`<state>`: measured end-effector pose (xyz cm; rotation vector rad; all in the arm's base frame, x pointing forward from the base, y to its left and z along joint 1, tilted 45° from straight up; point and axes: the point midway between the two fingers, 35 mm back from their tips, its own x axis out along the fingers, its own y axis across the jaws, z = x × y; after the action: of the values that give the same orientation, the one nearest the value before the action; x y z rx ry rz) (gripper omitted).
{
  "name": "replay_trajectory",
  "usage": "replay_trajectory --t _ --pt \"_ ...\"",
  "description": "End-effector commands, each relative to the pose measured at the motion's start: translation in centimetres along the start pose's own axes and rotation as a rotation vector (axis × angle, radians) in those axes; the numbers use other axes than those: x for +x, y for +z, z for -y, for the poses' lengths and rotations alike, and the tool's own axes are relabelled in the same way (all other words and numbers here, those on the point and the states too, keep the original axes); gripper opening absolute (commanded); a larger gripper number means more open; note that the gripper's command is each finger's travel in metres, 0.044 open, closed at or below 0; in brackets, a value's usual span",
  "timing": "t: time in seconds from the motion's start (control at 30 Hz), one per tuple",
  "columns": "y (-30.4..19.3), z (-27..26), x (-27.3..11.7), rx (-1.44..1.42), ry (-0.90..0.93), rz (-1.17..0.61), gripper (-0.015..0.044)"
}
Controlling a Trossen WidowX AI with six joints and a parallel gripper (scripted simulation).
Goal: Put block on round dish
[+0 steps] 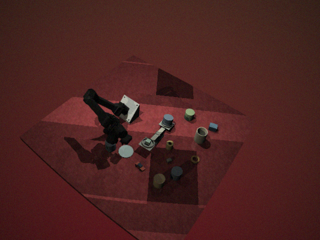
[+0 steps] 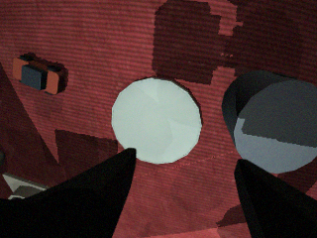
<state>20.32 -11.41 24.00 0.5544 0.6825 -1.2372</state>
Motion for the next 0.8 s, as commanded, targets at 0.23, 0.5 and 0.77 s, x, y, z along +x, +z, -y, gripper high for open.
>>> replay_trajectory --t 0.23,0.5,0.77 --pt "-7.6 -11.4 -0.7 -0.091 -0.071 -0.027 0.026" --pt "-12.4 -14.9 -1.2 -0.104 -0.103 0.016 0.026" --pt "-12.4 -14.7 0.3 -0.104 -0.102 0.017 0.026"
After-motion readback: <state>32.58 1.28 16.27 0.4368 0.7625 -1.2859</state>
